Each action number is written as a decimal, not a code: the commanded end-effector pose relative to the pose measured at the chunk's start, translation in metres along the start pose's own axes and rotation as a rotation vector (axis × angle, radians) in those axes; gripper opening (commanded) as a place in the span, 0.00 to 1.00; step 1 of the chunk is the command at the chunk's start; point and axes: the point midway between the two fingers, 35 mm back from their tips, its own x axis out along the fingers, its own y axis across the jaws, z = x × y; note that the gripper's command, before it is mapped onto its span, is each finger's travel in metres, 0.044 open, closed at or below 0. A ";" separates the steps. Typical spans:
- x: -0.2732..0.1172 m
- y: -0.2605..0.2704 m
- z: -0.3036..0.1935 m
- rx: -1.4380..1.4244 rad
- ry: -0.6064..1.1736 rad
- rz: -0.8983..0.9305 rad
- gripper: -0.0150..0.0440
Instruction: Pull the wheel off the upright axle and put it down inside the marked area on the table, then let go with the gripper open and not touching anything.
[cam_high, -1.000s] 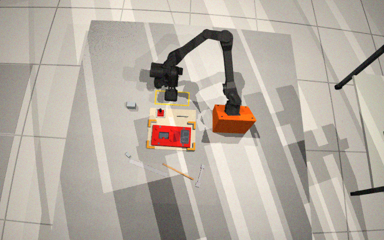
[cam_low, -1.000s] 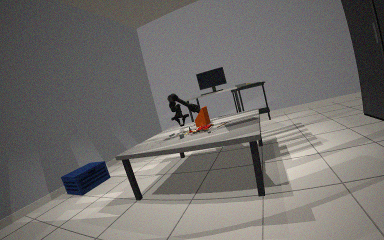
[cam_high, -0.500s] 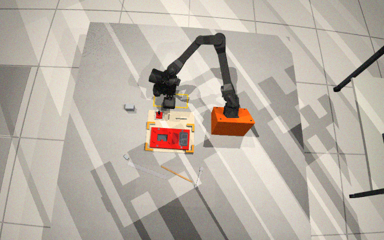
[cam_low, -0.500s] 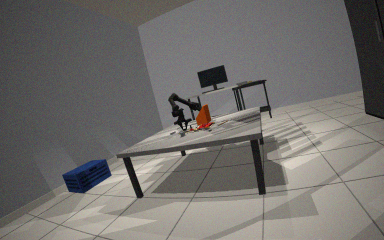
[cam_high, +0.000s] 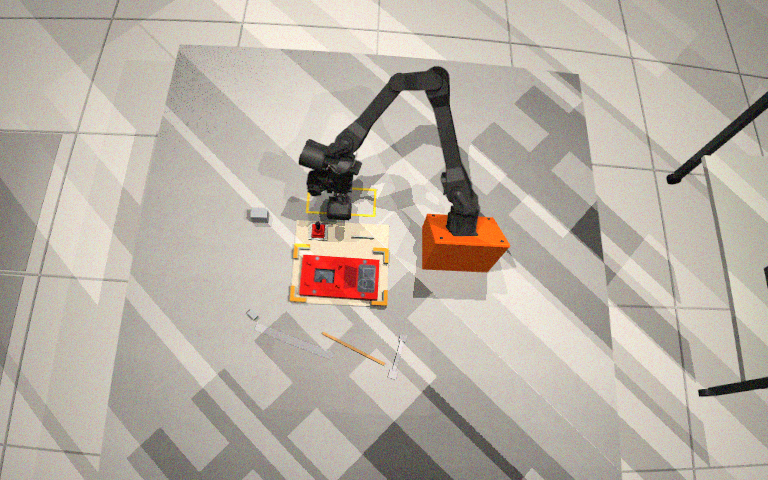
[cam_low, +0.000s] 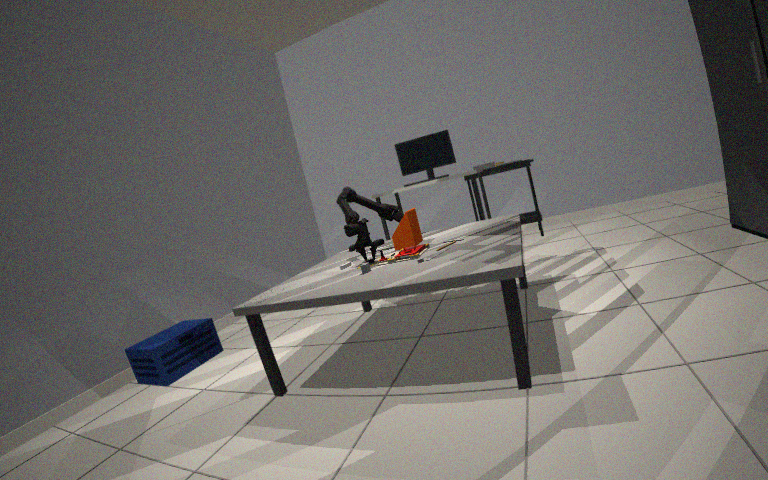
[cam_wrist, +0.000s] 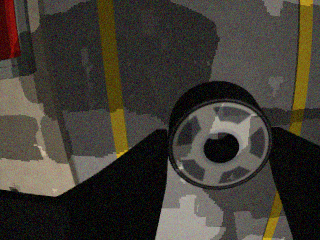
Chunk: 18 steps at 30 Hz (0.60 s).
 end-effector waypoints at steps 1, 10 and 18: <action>-0.003 0.000 0.000 0.003 0.001 0.001 0.74; -0.060 0.000 0.001 -0.007 0.001 0.007 0.76; -0.096 0.033 -0.060 -0.013 0.003 0.019 1.00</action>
